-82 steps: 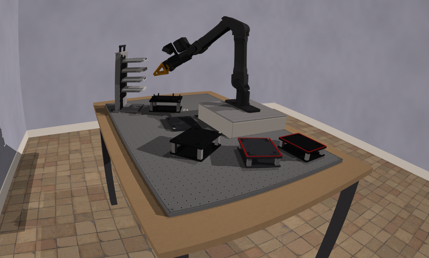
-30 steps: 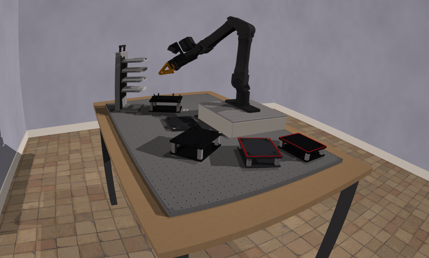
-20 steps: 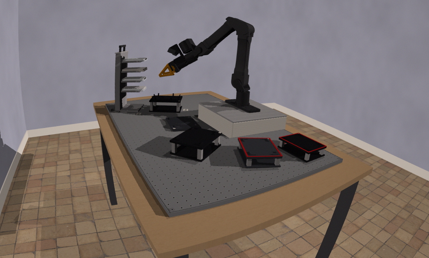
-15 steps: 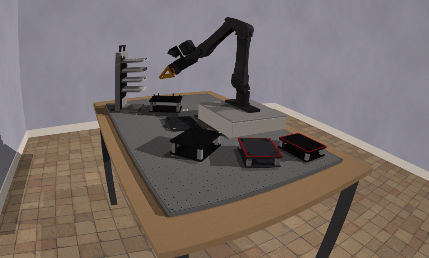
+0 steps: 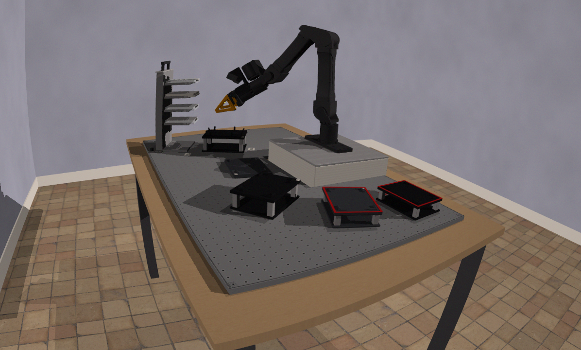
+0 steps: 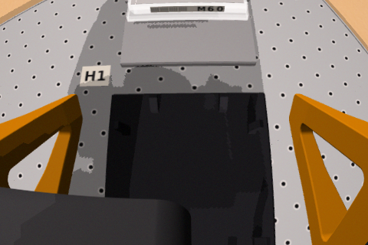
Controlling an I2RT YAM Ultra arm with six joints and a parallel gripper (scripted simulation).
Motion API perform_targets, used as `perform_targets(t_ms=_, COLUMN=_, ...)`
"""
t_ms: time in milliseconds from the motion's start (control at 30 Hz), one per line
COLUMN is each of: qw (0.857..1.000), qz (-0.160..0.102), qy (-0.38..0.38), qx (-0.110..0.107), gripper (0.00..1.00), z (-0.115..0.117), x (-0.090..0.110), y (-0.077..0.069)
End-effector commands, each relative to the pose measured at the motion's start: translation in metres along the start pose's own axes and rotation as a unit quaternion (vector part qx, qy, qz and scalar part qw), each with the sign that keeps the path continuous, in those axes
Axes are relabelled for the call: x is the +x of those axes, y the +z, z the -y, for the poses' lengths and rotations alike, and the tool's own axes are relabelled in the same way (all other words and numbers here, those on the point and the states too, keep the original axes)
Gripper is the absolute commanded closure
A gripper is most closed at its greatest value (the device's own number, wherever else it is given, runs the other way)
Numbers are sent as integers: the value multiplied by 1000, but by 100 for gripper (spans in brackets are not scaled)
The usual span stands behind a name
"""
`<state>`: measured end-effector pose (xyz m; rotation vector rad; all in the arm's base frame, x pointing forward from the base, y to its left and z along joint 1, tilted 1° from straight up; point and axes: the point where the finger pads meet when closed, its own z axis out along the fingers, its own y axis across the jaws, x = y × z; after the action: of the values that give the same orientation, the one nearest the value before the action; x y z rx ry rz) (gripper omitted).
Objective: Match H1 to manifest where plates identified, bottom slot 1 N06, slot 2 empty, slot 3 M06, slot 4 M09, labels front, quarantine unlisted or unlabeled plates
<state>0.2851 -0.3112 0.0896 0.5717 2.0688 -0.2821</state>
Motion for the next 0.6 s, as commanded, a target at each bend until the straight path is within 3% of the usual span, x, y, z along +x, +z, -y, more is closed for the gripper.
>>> perform_targets(t_ms=0, qw=1000, qz=18, qy=-10, qx=-3, gripper=0, z=-1, x=-5, y=4)
perform_targets(t_ms=33, qw=999, qz=31, qy=-17, qx=-2, gripper=0, z=0, x=-21, y=6)
perform_targets(t_ms=567, qw=999, qz=31, qy=-14, qx=3, gripper=0, z=2, x=-26, y=29)
